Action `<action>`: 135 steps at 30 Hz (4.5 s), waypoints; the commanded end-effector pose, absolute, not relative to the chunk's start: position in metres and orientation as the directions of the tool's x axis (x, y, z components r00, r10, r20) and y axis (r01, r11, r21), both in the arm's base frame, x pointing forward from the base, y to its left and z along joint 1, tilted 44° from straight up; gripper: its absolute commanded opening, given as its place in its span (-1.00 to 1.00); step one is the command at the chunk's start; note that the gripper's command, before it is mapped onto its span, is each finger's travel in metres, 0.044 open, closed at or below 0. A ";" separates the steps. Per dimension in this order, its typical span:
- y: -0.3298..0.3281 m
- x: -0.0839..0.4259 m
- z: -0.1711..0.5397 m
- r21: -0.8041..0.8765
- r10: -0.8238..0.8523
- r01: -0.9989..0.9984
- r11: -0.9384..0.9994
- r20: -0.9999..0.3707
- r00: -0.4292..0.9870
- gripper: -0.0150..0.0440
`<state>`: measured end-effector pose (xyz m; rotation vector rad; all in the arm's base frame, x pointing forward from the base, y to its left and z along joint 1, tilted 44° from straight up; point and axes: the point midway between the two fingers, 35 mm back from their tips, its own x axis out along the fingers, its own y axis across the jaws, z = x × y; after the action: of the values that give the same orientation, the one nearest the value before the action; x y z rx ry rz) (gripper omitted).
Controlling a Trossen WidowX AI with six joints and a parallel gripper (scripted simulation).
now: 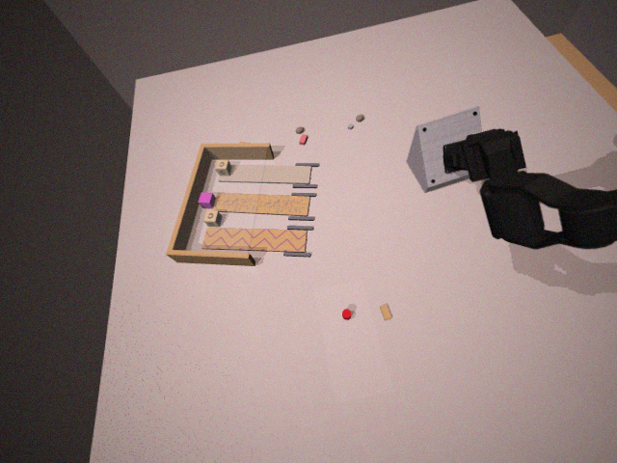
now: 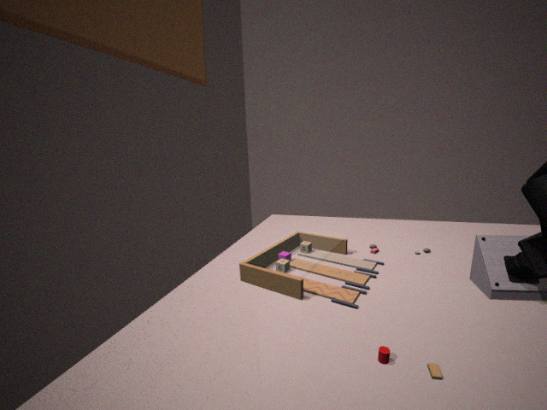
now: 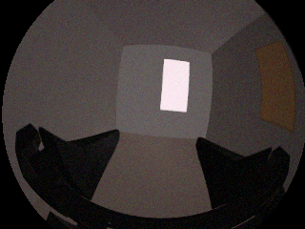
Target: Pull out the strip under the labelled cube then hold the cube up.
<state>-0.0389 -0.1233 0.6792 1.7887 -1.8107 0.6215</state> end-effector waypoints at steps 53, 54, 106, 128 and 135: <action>-0.332 0.223 0.258 -0.286 -0.365 0.304 0.909 -0.194 0.910 0.86; -0.323 0.234 0.247 -0.221 -0.325 0.278 0.935 -0.216 0.921 0.86; -0.117 0.372 -0.036 0.639 0.648 0.316 0.702 -0.756 0.088 -0.49; -0.092 0.368 -0.065 0.635 0.677 0.325 0.701 -0.736 -0.024 -0.49; -0.084 0.368 -0.073 0.635 0.677 0.325 0.701 -0.735 -0.023 -0.49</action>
<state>0.3697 -0.0890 -0.0696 0.8184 1.6193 0.3395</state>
